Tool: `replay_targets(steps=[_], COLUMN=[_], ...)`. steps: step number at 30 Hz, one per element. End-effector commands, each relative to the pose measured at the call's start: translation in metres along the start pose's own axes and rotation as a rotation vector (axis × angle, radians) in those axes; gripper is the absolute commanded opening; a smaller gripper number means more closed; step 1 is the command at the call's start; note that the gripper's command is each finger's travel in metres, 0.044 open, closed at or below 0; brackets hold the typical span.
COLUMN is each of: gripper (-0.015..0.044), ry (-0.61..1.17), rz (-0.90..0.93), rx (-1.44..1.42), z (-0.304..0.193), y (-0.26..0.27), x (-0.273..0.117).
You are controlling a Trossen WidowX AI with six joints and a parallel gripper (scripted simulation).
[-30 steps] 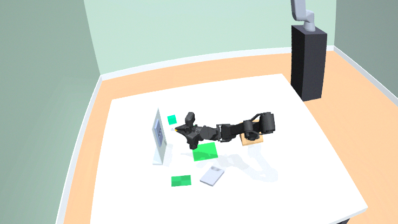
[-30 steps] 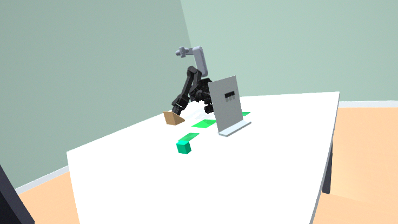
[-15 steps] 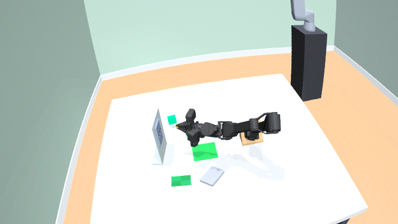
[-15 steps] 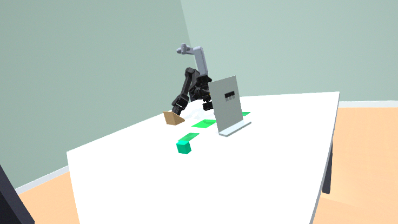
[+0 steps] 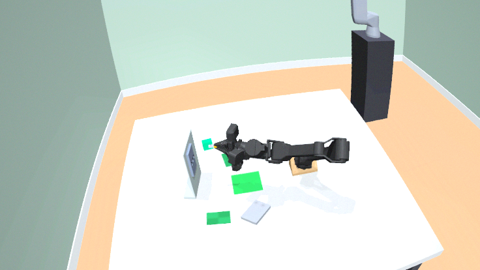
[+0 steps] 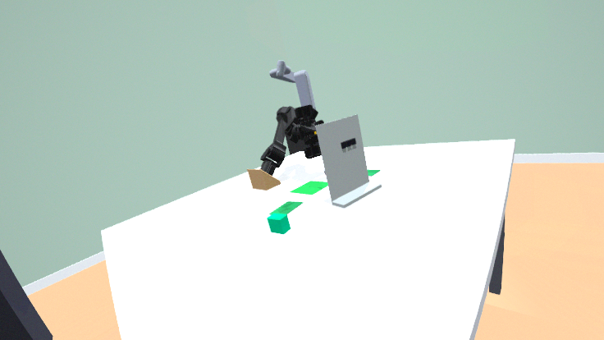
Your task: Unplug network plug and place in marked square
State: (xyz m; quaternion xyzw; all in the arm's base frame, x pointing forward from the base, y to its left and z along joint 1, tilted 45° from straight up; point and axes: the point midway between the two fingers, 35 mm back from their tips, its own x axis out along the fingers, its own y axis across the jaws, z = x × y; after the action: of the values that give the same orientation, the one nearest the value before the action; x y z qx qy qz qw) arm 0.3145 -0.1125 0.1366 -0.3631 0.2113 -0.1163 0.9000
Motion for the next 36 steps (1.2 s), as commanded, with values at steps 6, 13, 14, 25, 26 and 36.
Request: replay_targets(steps=[6, 13, 14, 25, 26, 36], gripper=[0.0000, 0.0000, 0.0000, 0.0000, 0.0000, 0.0000], ry=[-0.004, 0.015, 0.015, -0.038, -0.048, -0.179], rz=[0.029, 0.219, 0.246, 0.534, 0.558, 0.769], rx=[-0.040, -0.182, -0.199, -0.337, -0.345, -0.380], z=[0.000, -0.019, -0.022, -0.045, -0.047, -0.055], y=[-0.005, 0.021, 0.025, 0.062, 0.065, 0.088], x=[-0.002, 0.000, 0.000, -0.012, -0.013, -0.035])
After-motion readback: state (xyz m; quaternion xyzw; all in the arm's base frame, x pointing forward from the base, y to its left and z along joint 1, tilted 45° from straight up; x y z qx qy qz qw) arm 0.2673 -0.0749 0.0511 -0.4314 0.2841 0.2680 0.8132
